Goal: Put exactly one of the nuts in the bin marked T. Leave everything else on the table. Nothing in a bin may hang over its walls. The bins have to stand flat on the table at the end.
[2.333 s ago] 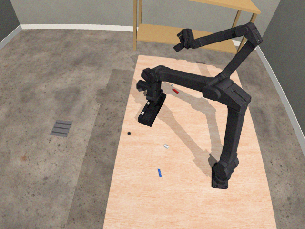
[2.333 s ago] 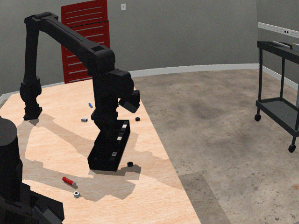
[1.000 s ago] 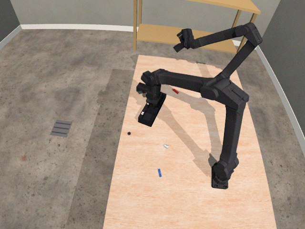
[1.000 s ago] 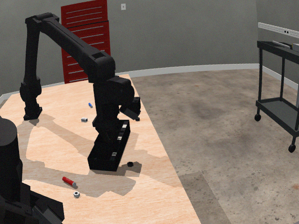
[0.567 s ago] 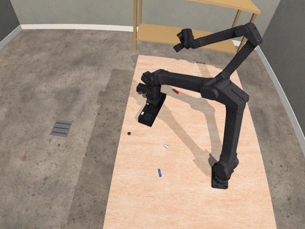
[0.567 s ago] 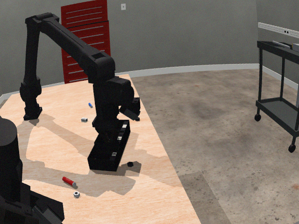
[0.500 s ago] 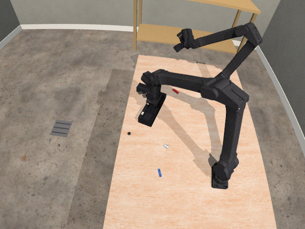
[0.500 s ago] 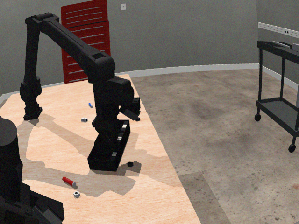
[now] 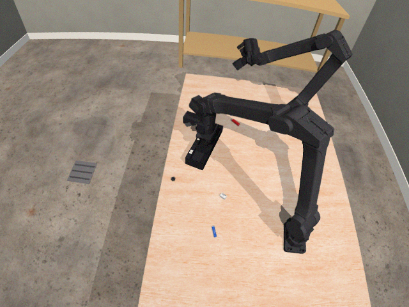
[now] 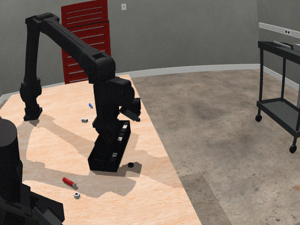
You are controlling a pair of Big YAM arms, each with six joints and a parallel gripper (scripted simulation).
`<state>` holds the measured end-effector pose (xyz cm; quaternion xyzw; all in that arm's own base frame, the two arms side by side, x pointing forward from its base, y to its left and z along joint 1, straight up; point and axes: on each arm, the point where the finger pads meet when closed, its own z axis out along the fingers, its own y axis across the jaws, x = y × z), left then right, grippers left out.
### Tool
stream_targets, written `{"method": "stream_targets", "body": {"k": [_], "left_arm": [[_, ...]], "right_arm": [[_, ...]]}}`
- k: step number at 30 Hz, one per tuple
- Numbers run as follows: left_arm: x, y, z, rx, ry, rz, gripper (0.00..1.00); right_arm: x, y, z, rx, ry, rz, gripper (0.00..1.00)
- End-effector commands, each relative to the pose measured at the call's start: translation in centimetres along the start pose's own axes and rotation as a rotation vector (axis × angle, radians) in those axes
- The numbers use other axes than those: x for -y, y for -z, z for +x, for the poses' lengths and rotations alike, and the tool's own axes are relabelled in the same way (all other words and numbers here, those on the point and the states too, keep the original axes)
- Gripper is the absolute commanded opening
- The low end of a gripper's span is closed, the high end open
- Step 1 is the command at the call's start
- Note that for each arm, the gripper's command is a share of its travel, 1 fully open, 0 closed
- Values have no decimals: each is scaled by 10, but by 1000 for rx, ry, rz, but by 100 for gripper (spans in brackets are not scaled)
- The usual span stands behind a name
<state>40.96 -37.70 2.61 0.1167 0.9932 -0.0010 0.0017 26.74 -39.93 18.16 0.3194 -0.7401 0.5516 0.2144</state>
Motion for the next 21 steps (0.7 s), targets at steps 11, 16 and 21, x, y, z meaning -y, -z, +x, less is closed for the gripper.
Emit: {"method": "stream_targets", "body": {"k": [11,16,21], "left_arm": [[-3,-6,-3,4,-3,3,9],[-3,3,-3,15,-3,9,9],[-4,18,-1,13,-3,8,9]], "right_arm": [[1,-3,7,-14,-11,-3,100],[1,-3,7,-14,-11,-3,100],[1,-3,7,-14,-11,-3,100]]}}
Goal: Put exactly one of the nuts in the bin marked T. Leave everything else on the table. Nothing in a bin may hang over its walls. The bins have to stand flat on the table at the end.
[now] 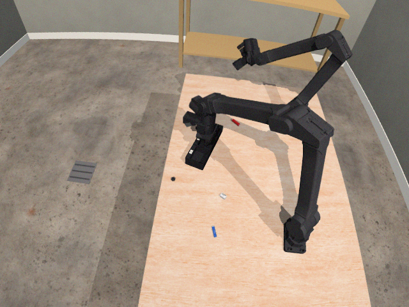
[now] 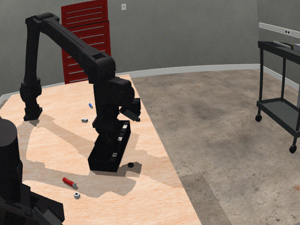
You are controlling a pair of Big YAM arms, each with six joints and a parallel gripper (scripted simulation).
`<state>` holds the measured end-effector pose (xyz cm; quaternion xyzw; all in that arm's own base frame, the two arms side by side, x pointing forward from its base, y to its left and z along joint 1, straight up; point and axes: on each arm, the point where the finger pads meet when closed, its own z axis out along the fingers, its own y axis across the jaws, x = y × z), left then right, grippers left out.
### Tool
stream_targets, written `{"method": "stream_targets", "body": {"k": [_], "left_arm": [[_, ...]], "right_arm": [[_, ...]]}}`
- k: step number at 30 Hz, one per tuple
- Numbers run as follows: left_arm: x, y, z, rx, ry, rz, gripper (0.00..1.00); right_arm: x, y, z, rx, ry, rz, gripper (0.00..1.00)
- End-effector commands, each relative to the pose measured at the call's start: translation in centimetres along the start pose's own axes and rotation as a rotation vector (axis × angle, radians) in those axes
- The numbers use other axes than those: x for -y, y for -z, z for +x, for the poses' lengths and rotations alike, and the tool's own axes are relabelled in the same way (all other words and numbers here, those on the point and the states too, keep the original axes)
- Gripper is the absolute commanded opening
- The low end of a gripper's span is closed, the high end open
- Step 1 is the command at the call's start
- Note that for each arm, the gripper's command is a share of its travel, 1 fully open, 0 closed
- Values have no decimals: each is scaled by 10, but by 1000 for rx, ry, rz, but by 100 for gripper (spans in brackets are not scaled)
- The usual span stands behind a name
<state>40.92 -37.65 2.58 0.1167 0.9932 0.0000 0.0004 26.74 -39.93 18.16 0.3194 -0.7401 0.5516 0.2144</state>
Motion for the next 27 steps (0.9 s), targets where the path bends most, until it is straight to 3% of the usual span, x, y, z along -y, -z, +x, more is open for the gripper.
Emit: {"method": "stream_targets", "body": {"k": [1,5,15,22,27], "left_arm": [[-2,24,-5,26,-3,15,9],[6,44,-20,64,-3,36,9],[6,58,-20,64,-3,36,9],[6,64,-20,64,-3,36,9],[7,53,-21,44,-3,25,9]], "right_arm": [[1,-3,7,-14,-11,-3,100],[1,-3,7,-14,-11,-3,100],[1,-3,7,-14,-11,-3,100],[1,-3,7,-14,-11,-3,100],[1,-3,7,-14,-11,-3,100]]}}
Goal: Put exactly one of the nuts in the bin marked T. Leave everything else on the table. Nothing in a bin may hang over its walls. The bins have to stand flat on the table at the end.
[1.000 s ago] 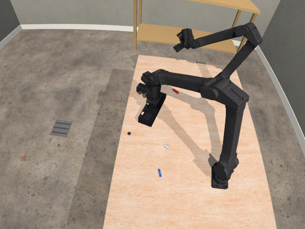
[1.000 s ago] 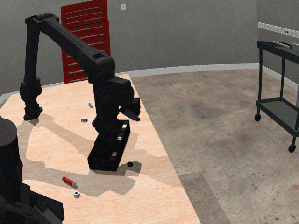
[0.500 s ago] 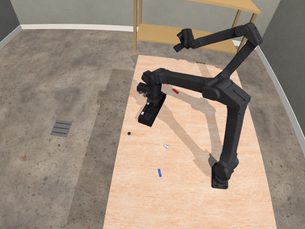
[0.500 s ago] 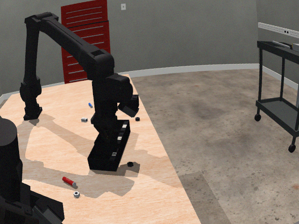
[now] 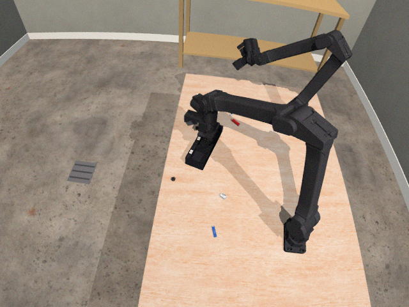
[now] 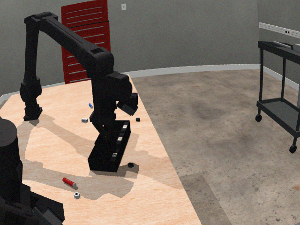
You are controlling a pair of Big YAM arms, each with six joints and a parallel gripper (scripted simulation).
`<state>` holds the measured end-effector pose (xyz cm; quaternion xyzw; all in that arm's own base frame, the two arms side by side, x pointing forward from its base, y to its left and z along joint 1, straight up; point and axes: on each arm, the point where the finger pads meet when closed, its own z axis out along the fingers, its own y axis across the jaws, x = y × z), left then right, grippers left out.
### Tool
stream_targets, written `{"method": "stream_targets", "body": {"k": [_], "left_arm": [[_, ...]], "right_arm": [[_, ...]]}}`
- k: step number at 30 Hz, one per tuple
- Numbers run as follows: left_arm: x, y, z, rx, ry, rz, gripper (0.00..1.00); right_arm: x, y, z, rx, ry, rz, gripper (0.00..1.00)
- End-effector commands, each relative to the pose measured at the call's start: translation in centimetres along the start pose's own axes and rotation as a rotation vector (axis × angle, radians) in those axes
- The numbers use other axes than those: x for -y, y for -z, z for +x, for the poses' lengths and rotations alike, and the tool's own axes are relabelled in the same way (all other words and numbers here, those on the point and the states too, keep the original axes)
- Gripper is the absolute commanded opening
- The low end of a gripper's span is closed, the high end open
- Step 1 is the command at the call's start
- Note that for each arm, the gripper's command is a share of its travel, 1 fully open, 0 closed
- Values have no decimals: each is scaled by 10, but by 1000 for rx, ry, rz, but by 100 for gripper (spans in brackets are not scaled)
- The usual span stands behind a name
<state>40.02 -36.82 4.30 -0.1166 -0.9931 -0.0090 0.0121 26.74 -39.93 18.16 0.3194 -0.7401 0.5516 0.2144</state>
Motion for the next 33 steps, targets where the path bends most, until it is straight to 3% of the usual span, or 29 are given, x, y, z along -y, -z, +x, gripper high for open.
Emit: {"method": "stream_targets", "body": {"k": [1,20,21,22,30,32,33], "left_arm": [[12,35,-31,66,-3,37,9],[14,36,-35,61,-3,35,9],[15,58,-35,90,-3,50,9],[15,64,-35,93,-3,52,9],[14,87,-33,93,-3,52,9],[14,88,-34,94,-3,52,9],[14,78,-34,77,-3,43,9]], "right_arm": [[1,-3,7,-14,-11,-3,100],[1,-3,7,-14,-11,-3,100],[1,-3,7,-14,-11,-3,100],[1,-3,7,-14,-11,-3,100],[1,-3,7,-14,-11,-3,100],[1,-3,7,-14,-11,-3,100],[1,-3,7,-14,-11,-3,100]]}}
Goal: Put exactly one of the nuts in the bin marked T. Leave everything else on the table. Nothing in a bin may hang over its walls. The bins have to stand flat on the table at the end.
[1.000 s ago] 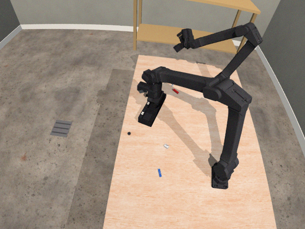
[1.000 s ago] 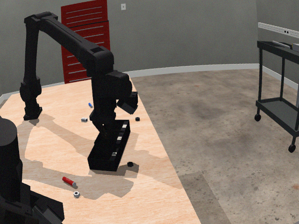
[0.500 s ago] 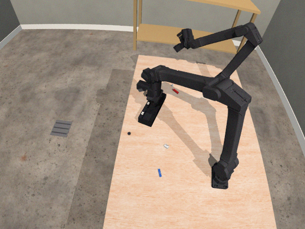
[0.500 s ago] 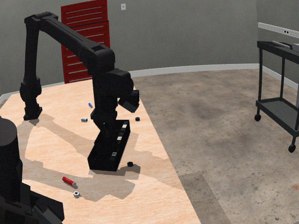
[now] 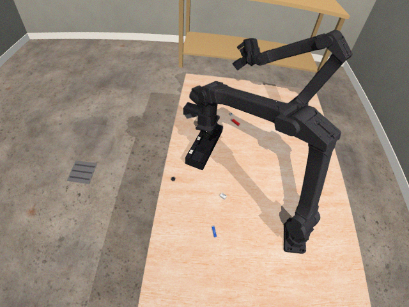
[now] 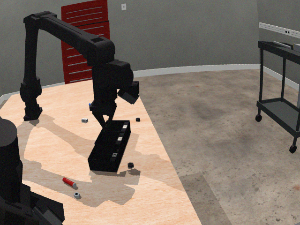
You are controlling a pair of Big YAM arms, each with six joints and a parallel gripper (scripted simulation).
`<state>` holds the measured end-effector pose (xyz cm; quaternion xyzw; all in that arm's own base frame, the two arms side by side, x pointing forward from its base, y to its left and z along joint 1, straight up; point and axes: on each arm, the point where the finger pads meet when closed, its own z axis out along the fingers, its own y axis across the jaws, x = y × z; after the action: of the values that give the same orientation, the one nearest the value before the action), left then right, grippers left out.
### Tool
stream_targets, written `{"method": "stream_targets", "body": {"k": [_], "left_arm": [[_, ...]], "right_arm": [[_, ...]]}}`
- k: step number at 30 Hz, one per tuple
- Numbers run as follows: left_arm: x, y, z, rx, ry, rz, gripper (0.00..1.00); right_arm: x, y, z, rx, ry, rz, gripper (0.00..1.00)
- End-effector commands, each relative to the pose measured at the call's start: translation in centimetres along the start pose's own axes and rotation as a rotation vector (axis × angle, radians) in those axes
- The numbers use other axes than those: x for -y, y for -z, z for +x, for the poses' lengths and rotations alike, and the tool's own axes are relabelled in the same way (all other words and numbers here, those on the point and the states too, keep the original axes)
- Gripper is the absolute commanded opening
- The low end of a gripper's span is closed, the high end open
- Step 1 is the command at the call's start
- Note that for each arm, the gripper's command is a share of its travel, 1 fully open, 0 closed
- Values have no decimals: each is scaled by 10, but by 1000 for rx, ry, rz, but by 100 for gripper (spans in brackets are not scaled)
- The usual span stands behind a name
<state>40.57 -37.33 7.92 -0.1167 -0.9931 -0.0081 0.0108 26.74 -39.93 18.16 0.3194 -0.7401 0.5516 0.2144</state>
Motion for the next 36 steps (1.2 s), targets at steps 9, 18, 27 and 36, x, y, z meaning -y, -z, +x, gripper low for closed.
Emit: {"method": "stream_targets", "body": {"k": [9,18,27,36], "left_arm": [[-23,29,-18,62,0,33,9],[-69,28,-18,62,0,30,9],[-72,26,-11,62,-23,29,9],[-84,23,-13,62,1,29,9]], "right_arm": [[1,-3,7,-14,-11,-3,100],[1,-3,7,-14,-11,-3,100],[1,-3,7,-14,-11,-3,100],[1,-3,7,-14,-11,-3,100]]}}
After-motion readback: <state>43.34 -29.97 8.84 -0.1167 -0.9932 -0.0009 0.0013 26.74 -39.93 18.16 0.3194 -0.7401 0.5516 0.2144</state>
